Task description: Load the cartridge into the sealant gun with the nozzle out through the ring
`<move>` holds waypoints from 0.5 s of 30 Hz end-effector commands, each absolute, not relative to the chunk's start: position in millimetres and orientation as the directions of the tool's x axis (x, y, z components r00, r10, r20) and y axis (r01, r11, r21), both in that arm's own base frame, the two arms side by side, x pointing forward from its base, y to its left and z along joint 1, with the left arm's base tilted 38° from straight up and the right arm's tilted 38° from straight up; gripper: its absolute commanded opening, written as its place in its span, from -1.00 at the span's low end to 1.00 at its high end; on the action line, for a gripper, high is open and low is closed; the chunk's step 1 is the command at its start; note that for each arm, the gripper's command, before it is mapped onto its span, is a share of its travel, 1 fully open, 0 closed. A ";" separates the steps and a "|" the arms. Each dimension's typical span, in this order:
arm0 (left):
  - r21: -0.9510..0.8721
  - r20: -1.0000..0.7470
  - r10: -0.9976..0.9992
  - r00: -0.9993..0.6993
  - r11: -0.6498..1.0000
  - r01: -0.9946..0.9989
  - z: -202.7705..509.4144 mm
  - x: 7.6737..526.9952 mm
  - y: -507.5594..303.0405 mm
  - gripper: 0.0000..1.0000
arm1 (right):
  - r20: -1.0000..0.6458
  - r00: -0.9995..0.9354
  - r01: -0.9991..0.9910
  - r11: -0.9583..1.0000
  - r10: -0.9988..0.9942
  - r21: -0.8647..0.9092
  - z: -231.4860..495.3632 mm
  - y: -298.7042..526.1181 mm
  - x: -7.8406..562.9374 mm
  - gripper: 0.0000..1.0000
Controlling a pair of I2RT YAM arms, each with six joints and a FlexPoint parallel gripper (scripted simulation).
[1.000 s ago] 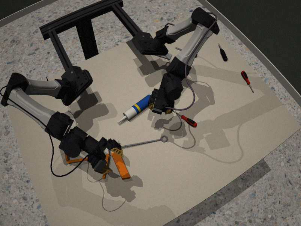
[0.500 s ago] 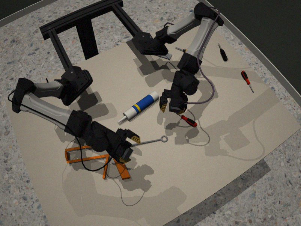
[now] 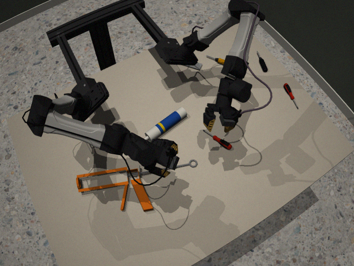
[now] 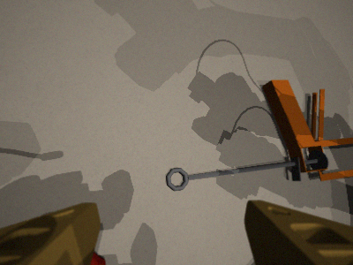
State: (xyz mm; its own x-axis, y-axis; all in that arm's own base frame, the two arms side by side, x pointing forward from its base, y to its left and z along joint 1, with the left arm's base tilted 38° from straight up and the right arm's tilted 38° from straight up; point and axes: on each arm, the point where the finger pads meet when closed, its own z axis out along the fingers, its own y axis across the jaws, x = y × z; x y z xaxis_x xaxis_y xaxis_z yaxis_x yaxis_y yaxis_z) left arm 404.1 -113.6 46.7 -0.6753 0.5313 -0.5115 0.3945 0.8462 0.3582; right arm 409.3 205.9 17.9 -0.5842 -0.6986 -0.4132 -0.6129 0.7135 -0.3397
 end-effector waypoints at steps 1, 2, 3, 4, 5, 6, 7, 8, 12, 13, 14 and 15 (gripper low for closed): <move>0.312 -0.635 0.449 -0.629 0.894 0.323 89.2 425.8 -112.8 0.35 | -0.307 -0.555 -0.685 0.634 -0.773 -0.357 -10.7 221.3 391.0 0.47; 0.306 -0.648 0.438 -0.624 0.899 0.313 94.3 426.9 -110.9 0.35 | -0.288 -0.550 -0.698 0.620 -0.784 -0.358 -17.0 223.0 387.4 0.47; 0.300 -0.662 0.426 -0.617 0.905 0.303 100.4 428.6 -109.3 0.35 | -0.269 -0.543 -0.710 0.606 -0.795 -0.359 -23.3 224.6 383.8 0.47; 0.292 -0.676 0.414 -0.609 0.910 0.294 106.8 430.4 -107.9 0.35 | -0.249 -0.537 -0.721 0.591 -0.806 -0.361 -29.3 226.4 380.3 0.47; 0.286 -0.690 0.402 -0.602 0.915 0.284 113.0 431.9 -106.1 0.35 | -0.229 -0.529 -0.733 0.577 -0.817 -0.361 -35.7 227.7 376.3 0.47; 0.279 -0.703 0.390 -0.594 0.920 0.274 119.2 433.2 -104.3 0.35 | -0.210 -0.522 -0.744 0.561 -0.827 -0.361 -41.8 229.1 372.5 0.47; 0.279 -0.703 0.390 -0.594 0.920 0.274 119.2 433.2 -104.3 0.35 | -0.210 -0.522 -0.744 0.561 -0.827 -0.361 -41.8 229.1 372.5 0.47; 0.279 -0.703 0.390 -0.594 0.920 0.274 119.2 433.2 -104.3 0.35 | -0.210 -0.522 -0.744 0.561 -0.827 -0.361 -41.8 229.1 372.5 0.47; 0.257 -0.749 0.350 -0.563 0.936 0.241 142.6 437.2 -96.4 0.35 | -0.138 -0.490 -0.785 0.504 -0.861 -0.360 -64.8 234.1 358.3 0.47; 0.250 -0.762 0.338 -0.553 0.940 0.231 150.2 438.5 -94.5 0.35 | -0.121 -0.479 -0.795 0.488 -0.869 -0.360 -70.6 235.6 354.8 0.47; 0.243 -0.774 0.327 -0.543 0.944 0.222 156.8 439.3 -92.4 0.35 | -0.100 -0.469 -0.806 0.471 -0.877 -0.359 -76.7 236.1 350.3 0.47; 0.234 -0.791 0.312 -0.527 0.949 0.209 165.9 440.8 -89.8 0.35 | -0.072 -0.455 -0.820 0.449 -0.888 -0.354 -83.8 236.4 343.8 0.47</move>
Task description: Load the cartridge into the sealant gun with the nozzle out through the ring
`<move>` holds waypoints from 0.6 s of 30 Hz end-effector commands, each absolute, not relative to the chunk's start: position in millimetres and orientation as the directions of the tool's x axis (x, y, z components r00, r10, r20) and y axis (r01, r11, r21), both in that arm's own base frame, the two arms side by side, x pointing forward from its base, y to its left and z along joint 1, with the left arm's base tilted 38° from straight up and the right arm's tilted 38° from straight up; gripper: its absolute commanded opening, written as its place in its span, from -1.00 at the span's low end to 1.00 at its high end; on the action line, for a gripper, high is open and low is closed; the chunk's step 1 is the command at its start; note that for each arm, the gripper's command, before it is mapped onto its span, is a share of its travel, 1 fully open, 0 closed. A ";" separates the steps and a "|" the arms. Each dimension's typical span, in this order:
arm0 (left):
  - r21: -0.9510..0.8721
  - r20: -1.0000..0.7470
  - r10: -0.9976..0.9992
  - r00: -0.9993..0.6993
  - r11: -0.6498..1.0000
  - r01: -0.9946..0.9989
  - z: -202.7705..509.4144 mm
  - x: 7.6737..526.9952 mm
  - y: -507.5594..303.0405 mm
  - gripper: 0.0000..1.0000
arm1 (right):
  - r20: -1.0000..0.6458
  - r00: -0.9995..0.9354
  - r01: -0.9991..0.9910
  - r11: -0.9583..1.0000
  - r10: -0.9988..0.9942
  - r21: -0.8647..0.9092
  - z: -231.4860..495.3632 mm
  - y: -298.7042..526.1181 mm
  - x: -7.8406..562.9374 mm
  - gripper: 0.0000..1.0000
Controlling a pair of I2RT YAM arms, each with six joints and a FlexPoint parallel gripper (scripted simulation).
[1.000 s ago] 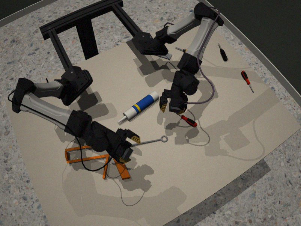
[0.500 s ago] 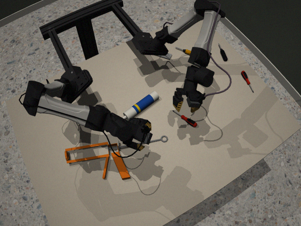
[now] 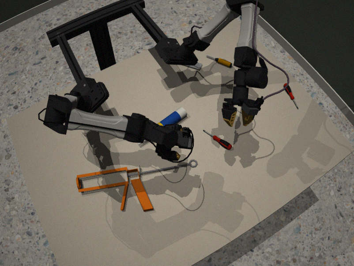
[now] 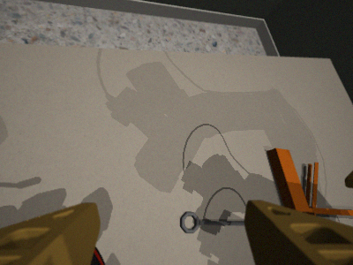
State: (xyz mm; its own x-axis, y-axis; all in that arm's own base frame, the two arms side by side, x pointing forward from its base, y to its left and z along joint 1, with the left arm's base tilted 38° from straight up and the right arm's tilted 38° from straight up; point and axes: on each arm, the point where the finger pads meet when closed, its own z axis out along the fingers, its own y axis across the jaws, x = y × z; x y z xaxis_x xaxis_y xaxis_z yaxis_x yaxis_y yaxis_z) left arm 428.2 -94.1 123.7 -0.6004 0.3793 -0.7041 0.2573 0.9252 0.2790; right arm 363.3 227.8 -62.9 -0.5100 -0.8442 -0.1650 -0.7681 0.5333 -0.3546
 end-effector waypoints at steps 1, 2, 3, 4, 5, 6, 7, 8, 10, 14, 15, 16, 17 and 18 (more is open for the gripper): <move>0.227 -0.802 0.300 -0.516 0.953 0.201 172.6 441.4 -87.6 0.35 | -0.051 -0.444 -0.831 0.432 -0.895 -0.352 -89.9 236.7 339.1 0.47; 0.220 -0.813 0.289 -0.505 0.956 0.192 179.3 441.8 -85.4 0.35 | -0.031 -0.432 -0.840 0.414 -0.902 -0.350 -95.3 237.5 335.2 0.47; 0.211 -0.824 0.276 -0.495 0.960 0.185 185.5 441.8 -83.2 0.35 | -0.007 -0.418 -0.851 0.395 -0.908 -0.347 -101.2 237.5 330.2 0.47; 0.204 -0.833 0.265 -0.485 0.963 0.177 191.1 441.6 -80.8 0.35 | 0.014 -0.405 -0.861 0.376 -0.914 -0.343 -107.0 237.4 325.4 0.47; 0.196 -0.844 0.254 -0.473 0.966 0.169 197.9 441.7 -78.5 0.35 | 0.035 -0.392 -0.870 0.358 -0.919 -0.340 -112.7 237.3 320.7 0.47; 0.187 -0.855 0.242 -0.459 0.969 0.161 205.2 441.9 -76.4 0.35 | 0.056 -0.378 -0.878 0.339 -0.924 -0.337 -118.1 237.5 316.4 0.47; 0.180 -0.865 0.230 -0.447 0.972 0.154 212.1 441.8 -74.0 0.35 | 0.078 -0.364 -0.887 0.320 -0.928 -0.332 -123.9 236.9 311.4 0.47; 0.172 -0.874 0.219 -0.433 0.974 0.146 219.0 441.5 -71.6 0.35 | 0.099 -0.349 -0.896 0.301 -0.932 -0.328 -129.4 236.5 306.6 0.47; 0.172 -0.874 0.219 -0.433 0.974 0.146 219.0 441.5 -71.6 0.35 | 0.099 -0.349 -0.896 0.301 -0.932 -0.328 -129.4 236.5 306.6 0.47; 0.145 -0.906 0.181 -0.384 0.982 0.120 244.6 439.0 -61.7 0.35 | 0.175 -0.293 -0.923 0.230 -0.940 -0.310 -150.3 234.5 289.3 0.47; 0.138 -0.914 0.170 -0.368 0.984 0.113 252.8 438.3 -59.2 0.35 | 0.192 -0.277 -0.928 0.211 -0.941 -0.306 -155.5 234.2 285.1 0.47; 0.130 -0.922 0.160 -0.354 0.986 0.107 259.7 437.2 -56.7 0.35 | 0.213 -0.261 -0.935 0.191 -0.942 -0.299 -160.7 232.8 280.0 0.47; 0.122 -0.932 0.148 -0.331 0.988 0.098 269.5 436.2 -53.7 0.35 | 0.240 -0.239 -0.943 0.166 -0.941 -0.288 -166.3 230.7 273.1 0.47; 0.115 -0.939 0.138 -0.316 0.989 0.092 276.4 434.9 -51.3 0.35 | 0.261 -0.222 -0.949 0.146 -0.940 -0.280 -171.3 229.0 268.1 0.47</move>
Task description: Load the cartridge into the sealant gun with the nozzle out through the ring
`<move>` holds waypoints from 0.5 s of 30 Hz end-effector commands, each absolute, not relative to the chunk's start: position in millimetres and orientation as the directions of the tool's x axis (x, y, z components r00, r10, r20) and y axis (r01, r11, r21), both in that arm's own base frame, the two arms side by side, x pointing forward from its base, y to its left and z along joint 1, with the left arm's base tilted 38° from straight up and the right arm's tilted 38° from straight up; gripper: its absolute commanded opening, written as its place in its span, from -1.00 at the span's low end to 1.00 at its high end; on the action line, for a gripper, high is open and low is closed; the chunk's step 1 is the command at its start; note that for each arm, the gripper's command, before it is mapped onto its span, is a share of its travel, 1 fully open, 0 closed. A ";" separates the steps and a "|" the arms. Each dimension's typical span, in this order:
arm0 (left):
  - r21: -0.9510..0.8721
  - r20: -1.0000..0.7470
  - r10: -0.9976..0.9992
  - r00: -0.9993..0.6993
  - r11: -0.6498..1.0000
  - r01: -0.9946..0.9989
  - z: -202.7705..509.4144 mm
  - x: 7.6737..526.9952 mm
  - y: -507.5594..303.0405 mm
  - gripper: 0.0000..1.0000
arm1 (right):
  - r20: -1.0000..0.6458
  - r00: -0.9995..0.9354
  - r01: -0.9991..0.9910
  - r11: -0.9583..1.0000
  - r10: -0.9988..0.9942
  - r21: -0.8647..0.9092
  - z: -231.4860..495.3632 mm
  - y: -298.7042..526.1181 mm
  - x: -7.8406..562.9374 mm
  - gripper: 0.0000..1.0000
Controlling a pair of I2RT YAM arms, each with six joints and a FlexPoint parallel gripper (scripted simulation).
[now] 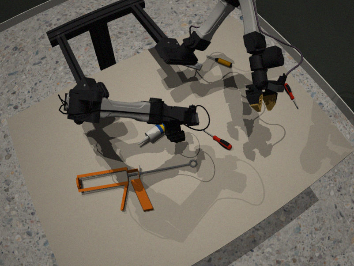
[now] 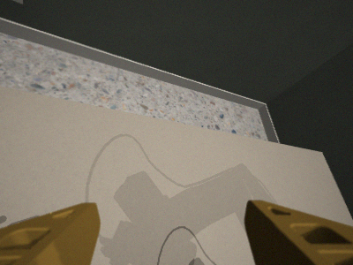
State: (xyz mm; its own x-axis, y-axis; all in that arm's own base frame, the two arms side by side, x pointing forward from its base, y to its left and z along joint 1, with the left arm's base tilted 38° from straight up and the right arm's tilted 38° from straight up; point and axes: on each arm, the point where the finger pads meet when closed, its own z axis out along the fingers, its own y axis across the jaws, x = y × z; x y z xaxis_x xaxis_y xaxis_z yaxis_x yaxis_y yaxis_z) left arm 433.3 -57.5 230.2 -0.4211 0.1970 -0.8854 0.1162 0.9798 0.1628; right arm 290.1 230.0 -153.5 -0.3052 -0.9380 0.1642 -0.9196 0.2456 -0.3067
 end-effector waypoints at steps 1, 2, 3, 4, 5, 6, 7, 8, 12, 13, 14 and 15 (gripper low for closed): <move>0.108 -0.945 0.129 -0.300 0.990 0.087 283.3 433.4 -48.8 0.35 | 0.279 -0.205 -0.954 0.127 -0.938 -0.273 -175.9 228.0 263.7 0.47; 0.099 -0.951 0.119 -0.285 0.992 0.082 290.0 431.7 -46.4 0.35 | 0.302 -0.186 -0.959 0.105 -0.935 -0.264 -180.5 225.9 258.5 0.47; 0.092 -0.956 0.110 -0.272 0.993 0.078 295.3 429.7 -44.0 0.35 | 0.322 -0.168 -0.963 0.086 -0.932 -0.256 -185.2 223.9 253.6 0.47; 0.085 -0.961 0.101 -0.257 0.994 0.073 302.1 427.9 -41.6 0.35 | 0.341 -0.151 -0.967 0.066 -0.928 -0.248 -189.7 222.0 249.0 0.47; 0.077 -0.967 0.092 -0.239 0.995 0.068 309.5 426.1 -39.2 0.35 | 0.360 -0.133 -0.970 0.046 -0.923 -0.239 -194.0 220.1 244.4 0.47; 0.071 -0.971 0.084 -0.223 0.995 0.064 316.2 424.0 -36.8 0.35 | 0.379 -0.115 -0.973 0.027 -0.918 -0.230 -198.4 217.7 239.6 0.47; 0.065 -0.975 0.076 -0.207 0.996 0.060 322.9 421.8 -34.5 0.35 | 0.397 -0.097 -0.975 0.008 -0.912 -0.221 -202.6 215.4 235.0 0.47; 0.065 -0.975 0.076 -0.207 0.996 0.060 322.9 421.8 -34.5 0.35 | 0.397 -0.097 -0.975 0.008 -0.912 -0.221 -202.6 215.4 235.0 0.47; 0.046 -0.981 0.055 -0.186 0.998 0.050 332.8 413.7 -27.6 0.35 | 0.447 -0.045 -0.980 -0.048 -0.893 -0.194 -214.9 208.9 222.3 0.47; 0.044 -0.987 0.050 -0.152 0.998 0.044 345.6 412.2 -25.2 0.35 | 0.461 -0.033 -0.981 -0.060 -0.887 -0.186 -218.4 206.3 218.6 0.47; 0.038 -0.990 0.043 -0.131 0.998 0.041 354.5 409.5 -23.0 0.35 | 0.475 -0.016 -0.981 -0.078 -0.880 -0.178 -222.4 204.3 214.7 0.47; 0.032 -0.993 0.036 -0.114 0.999 0.038 361.0 406.5 -20.8 0.35 | 0.493 0.003 -0.981 -0.097 -0.870 -0.166 -226.1 201.0 210.0 0.47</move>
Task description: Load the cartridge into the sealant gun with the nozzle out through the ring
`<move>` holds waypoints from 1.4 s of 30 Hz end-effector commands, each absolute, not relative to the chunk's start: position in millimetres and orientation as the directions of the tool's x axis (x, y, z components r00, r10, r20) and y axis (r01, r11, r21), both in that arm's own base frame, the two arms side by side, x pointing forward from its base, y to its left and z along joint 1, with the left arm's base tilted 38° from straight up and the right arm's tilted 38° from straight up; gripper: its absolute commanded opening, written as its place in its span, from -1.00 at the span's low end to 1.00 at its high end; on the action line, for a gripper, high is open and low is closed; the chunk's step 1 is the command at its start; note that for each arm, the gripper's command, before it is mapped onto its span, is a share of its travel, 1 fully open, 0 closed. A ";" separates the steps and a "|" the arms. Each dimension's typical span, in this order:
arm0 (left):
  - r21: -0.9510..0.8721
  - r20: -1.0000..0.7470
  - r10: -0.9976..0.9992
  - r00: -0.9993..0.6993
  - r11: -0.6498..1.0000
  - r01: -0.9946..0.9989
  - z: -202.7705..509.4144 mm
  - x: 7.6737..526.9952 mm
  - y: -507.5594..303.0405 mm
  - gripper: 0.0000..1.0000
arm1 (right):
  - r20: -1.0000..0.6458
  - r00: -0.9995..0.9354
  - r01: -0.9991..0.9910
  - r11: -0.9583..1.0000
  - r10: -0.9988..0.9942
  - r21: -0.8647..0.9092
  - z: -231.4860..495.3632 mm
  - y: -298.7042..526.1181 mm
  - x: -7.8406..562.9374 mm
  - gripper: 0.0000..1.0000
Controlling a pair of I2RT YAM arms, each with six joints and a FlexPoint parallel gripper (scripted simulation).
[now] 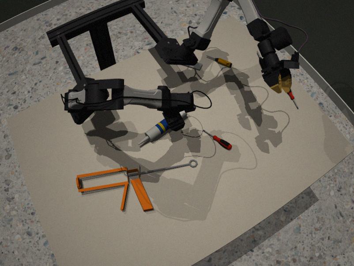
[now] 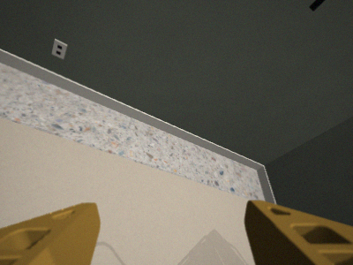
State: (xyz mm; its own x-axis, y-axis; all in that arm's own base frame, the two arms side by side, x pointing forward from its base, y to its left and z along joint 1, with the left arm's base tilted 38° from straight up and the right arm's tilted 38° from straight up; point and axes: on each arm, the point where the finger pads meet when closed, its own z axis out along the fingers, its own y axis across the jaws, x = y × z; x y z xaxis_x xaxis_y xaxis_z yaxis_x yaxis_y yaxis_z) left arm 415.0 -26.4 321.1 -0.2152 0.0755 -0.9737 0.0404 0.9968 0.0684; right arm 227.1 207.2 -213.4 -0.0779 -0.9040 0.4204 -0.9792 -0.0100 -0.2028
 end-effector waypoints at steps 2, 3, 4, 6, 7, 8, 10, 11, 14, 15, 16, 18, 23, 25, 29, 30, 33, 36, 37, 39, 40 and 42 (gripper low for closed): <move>0.020 -0.997 0.023 -0.071 0.999 0.031 376.9 399.7 -16.2 0.35 | 0.530 0.045 -0.981 -0.138 -0.847 -0.137 -233.3 193.5 199.8 0.47; 0.015 -0.998 0.017 -0.054 0.999 0.029 383.2 396.3 -14.2 0.35 | 0.545 0.062 -0.980 -0.155 -0.836 -0.127 -236.6 190.8 196.0 0.47; 0.009 -0.999 0.010 -0.038 1.000 0.028 389.2 392.8 -12.3 0.35 | 0.562 0.082 -0.978 -0.174 -0.823 -0.113 -239.6 187.2 191.7 0.47; -0.001 -1.000 0.000 -0.007 1.000 0.024 399.9 385.8 -8.5 0.35 | 0.592 0.117 -0.974 -0.208 -0.798 -0.088 -245.7 180.1 183.7 0.47; -0.006 -1.000 -0.006 0.010 1.000 0.023 406.4 382.2 -6.6 0.35 | 0.606 0.134 -0.971 -0.225 -0.784 -0.076 -248.6 176.8 179.9 0.47; -0.010 -1.000 -0.011 0.026 1.000 0.021 412.1 378.5 -4.9 0.35 | 0.619 0.151 -0.968 -0.241 -0.770 -0.064 -251.4 173.2 176.2 0.47; -0.014 -0.999 -0.015 0.038 1.000 0.020 416.5 375.1 -3.3 0.35 | 0.630 0.166 -0.965 -0.256 -0.758 -0.054 -253.9 170.2 173.3 0.47; -0.014 -0.999 -0.015 0.038 1.000 0.020 416.5 375.1 -3.3 0.35 | 0.630 0.166 -0.965 -0.256 -0.758 -0.054 -253.9 170.2 173.3 0.47; -0.022 -1.000 -0.022 -0.013 1.000 0.013 398.4 374.1 0.7 0.35 | 0.645 0.189 -0.958 -0.283 -0.741 -0.044 -260.4 167.2 168.8 0.47; -0.019 -0.999 -0.019 -0.027 1.000 0.009 392.8 371.9 1.4 0.35 | 0.639 0.185 -0.958 -0.281 -0.746 -0.051 -261.6 168.9 169.6 0.47; -0.019 -1.000 -0.018 -0.024 1.000 0.007 393.8 370.2 2.1 0.35 | 0.643 0.178 -0.960 -0.275 -0.745 -0.053 -261.8 167.7 168.5 0.47; 0.001 -1.000 0.001 0.021 1.000 -0.001 410.9 367.3 3.1 0.35 | 0.651 0.169 -0.969 -0.247 -0.740 -0.029 -262.0 155.4 163.5 0.47; 0.009 -0.997 0.009 0.074 1.000 0.000 429.8 366.8 -2.6 0.35 | 0.647 0.166 -0.973 -0.232 -0.744 -0.018 -263.8 151.1 160.0 0.47; 0.010 -0.999 0.010 0.039 1.000 0.003 416.1 374.2 -3.6 0.35 | 0.629 0.151 -0.974 -0.222 -0.763 -0.035 -262.3 156.8 166.0 0.47; 0.006 -1.000 0.006 0.013 1.000 -0.004 406.4 375.7 0.0 0.35 | 0.614 0.149 -0.971 -0.230 -0.775 -0.056 -257.5 167.3 172.1 0.47; 0.012 -1.000 0.012 -0.003 1.000 0.001 399.5 377.5 -3.0 0.35 | 0.611 0.143 -0.973 -0.222 -0.779 -0.056 -255.0 165.9 173.8 0.47; 0.008 -1.000 0.008 -0.024 1.000 -0.002 393.0 380.0 -1.6 0.35 | 0.596 0.133 -0.972 -0.221 -0.792 -0.078 -249.1 174.0 181.0 0.47; 0.007 -1.000 0.007 -0.026 1.000 0.003 391.6 377.5 -3.6 0.35 | 0.592 0.129 -0.971 -0.224 -0.795 -0.089 -250.9 177.8 184.4 0.47; 0.007 -1.000 0.007 -0.013 1.000 0.003 396.9 377.3 -3.7 0.35 | 0.601 0.133 -0.971 -0.224 -0.788 -0.079 -253.0 172.6 181.9 0.47; 0.007 -1.000 0.007 -0.010 1.000 0.004 398.2 377.2 -3.8 0.35 | 0.619 0.141 -0.972 -0.226 -0.773 -0.061 -259.2 160.9 177.2 0.47; 0.007 -1.000 0.007 -0.010 1.000 0.004 398.2 377.2 -3.8 0.35 | 0.627 0.146 -0.972 -0.227 -0.765 -0.051 -262.3 155.2 174.7 0.47; 0.007 -1.000 0.007 -0.010 1.000 0.004 398.2 377.2 -3.8 0.35 | 0.632 0.149 -0.972 -0.229 -0.760 -0.045 -268.2 150.6 173.8 0.47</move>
